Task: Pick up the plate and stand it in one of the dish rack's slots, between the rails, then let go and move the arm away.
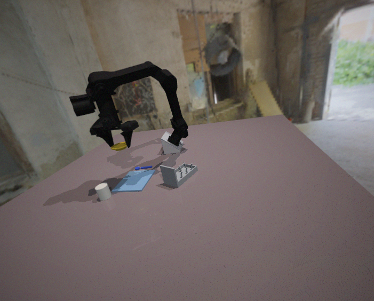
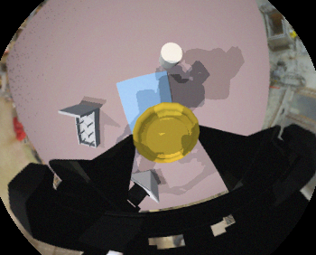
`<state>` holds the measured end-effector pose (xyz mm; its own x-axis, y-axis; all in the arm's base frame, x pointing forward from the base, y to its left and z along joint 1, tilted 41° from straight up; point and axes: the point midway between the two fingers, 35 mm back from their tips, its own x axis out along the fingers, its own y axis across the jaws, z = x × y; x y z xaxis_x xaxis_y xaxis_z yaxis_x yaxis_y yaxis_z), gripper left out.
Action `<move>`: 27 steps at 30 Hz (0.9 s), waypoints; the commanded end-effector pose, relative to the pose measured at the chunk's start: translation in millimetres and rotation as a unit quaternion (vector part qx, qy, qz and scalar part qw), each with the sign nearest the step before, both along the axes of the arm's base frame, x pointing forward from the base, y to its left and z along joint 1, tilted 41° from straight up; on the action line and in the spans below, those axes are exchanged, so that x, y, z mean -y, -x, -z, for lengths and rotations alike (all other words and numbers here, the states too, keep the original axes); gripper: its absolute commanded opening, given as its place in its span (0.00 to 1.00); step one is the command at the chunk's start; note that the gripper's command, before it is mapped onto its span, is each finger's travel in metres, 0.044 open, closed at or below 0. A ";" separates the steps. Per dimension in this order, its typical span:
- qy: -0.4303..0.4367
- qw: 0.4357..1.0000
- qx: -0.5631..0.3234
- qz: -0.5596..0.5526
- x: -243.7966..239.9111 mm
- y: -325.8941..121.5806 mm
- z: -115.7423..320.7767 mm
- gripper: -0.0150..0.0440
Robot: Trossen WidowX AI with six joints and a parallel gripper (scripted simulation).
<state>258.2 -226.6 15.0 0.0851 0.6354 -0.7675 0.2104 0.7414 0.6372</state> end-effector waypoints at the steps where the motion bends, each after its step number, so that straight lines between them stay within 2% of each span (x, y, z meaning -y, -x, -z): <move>1: 0.002 0.999 -0.026 0.030 -8.2 -3.2 -13.6 0.25; 14: -0.006 0.965 -0.160 0.207 -57.0 -10.7 -69.2 0.25; 27: -0.023 0.883 -0.282 0.375 -111.2 -3.8 -115.5 0.25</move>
